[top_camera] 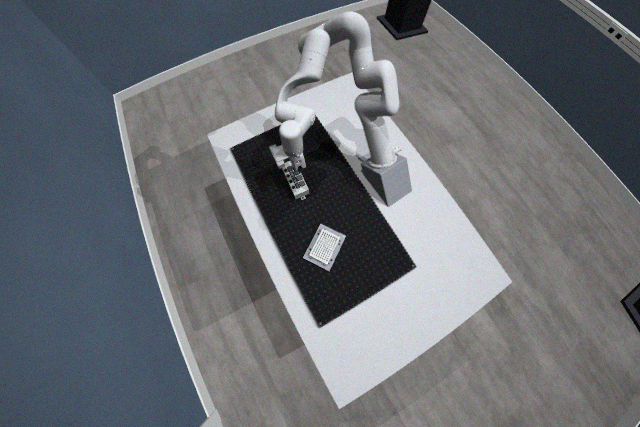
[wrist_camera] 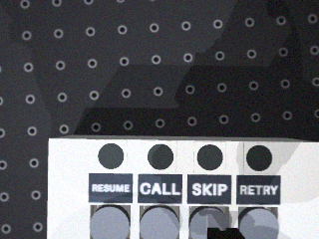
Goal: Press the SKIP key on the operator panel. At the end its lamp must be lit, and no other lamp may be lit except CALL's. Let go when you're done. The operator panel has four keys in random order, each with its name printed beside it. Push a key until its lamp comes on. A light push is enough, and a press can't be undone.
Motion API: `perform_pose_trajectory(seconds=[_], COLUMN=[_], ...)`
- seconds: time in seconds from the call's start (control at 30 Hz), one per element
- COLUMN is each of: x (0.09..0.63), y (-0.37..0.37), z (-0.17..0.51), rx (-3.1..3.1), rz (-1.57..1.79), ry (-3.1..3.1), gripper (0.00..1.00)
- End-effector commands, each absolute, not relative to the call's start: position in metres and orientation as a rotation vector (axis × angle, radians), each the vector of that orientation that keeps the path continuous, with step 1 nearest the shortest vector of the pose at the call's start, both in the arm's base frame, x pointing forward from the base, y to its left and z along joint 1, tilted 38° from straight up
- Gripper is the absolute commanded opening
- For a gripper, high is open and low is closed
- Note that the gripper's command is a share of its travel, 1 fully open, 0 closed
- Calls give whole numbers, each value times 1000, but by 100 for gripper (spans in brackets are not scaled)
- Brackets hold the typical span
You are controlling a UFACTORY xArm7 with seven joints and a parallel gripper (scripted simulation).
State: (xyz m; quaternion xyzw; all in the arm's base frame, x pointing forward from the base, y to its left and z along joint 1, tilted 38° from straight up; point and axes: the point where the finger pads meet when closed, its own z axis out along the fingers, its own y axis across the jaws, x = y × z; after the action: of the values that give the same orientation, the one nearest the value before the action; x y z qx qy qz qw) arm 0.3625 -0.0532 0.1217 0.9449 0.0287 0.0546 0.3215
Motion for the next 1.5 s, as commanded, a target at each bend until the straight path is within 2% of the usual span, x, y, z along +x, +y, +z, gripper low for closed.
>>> perform_pose_trajectory(seconds=[0.0, 1.47], x=[365, 367], y=[-57, -67], z=[117, 103], rx=[2482, 2482], rz=[148, 148], ry=[77, 77], gripper=[0, 0])
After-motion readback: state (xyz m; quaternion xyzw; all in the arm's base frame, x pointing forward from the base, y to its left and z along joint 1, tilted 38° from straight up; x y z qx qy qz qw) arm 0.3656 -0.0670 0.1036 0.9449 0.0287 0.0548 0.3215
